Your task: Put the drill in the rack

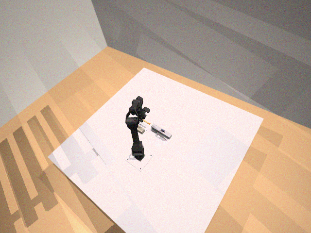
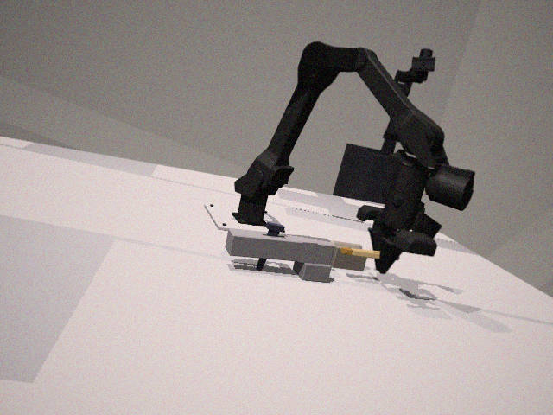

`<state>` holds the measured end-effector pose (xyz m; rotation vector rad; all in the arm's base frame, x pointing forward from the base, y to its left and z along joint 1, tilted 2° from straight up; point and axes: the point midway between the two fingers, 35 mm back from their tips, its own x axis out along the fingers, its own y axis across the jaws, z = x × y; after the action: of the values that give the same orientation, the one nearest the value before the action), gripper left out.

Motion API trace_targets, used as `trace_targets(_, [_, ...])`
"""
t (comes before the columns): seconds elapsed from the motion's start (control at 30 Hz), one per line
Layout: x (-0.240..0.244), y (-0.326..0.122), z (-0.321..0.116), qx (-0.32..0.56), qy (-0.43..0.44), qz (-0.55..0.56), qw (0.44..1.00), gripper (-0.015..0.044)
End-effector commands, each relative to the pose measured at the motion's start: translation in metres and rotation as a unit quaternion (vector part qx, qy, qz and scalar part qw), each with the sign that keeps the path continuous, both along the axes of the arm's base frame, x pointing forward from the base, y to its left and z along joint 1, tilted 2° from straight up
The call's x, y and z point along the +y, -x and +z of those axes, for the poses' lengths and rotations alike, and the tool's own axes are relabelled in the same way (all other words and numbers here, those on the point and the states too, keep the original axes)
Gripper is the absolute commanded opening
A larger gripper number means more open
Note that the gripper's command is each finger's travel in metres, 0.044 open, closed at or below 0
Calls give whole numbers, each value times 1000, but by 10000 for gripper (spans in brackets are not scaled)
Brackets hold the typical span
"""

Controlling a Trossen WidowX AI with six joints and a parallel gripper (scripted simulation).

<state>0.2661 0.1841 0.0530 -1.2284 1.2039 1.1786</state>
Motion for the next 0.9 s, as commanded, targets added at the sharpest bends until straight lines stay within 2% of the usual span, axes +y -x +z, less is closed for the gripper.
trace_targets(0.0, [0,0,3,-1,-2,-2,1000,0])
trace_targets(0.87, [-3,3,15,-1,-2,-2,1000,0])
